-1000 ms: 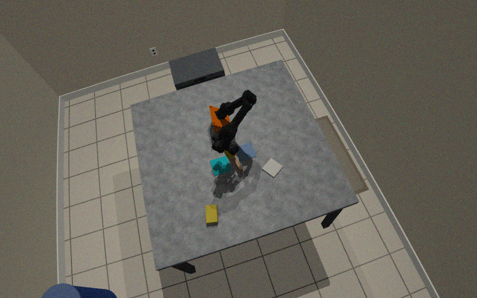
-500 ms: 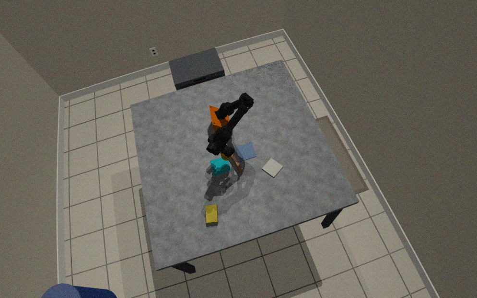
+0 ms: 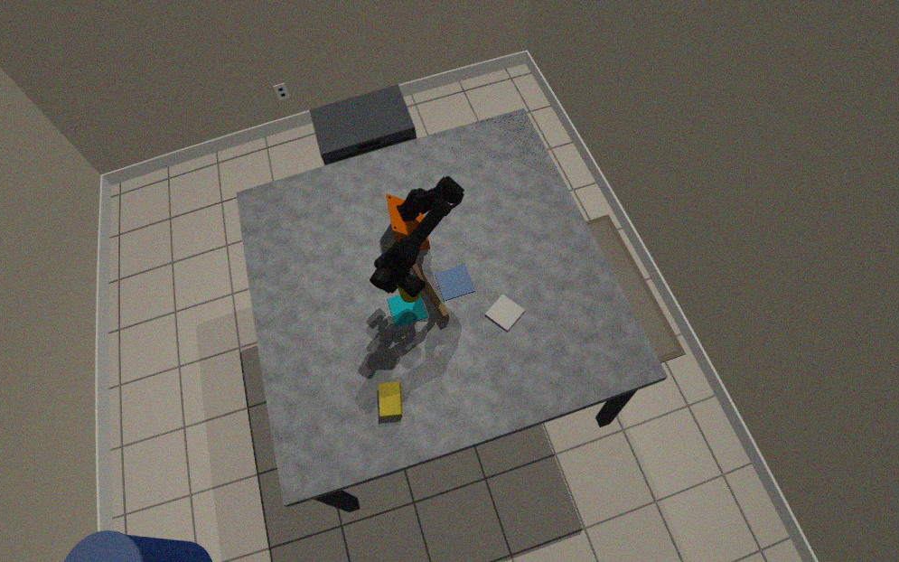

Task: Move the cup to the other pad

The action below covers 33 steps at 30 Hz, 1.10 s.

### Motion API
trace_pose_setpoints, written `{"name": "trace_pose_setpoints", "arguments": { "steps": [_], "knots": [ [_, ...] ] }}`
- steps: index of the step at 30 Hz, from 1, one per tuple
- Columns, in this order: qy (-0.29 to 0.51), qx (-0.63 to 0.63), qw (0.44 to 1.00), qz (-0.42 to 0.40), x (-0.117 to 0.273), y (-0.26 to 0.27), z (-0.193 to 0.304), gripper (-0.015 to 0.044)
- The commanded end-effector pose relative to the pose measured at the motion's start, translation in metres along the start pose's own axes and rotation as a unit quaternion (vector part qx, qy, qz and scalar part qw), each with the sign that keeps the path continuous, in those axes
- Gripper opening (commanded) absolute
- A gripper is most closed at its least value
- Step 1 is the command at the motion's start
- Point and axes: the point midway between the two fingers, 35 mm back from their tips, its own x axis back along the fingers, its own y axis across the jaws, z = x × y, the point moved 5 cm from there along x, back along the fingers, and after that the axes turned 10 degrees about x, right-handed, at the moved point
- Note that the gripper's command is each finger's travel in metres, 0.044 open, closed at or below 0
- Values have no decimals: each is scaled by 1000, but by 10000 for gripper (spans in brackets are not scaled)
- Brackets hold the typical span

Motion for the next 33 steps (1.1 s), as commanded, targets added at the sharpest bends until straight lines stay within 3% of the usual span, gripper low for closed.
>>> {"name": "trace_pose_setpoints", "arguments": {
  "steps": [1,33],
  "knots": [
    [0,1,1000,1,0,-6,-8,0],
    [0,2,1000,1,-34,-14,-22,0]
  ]
}}
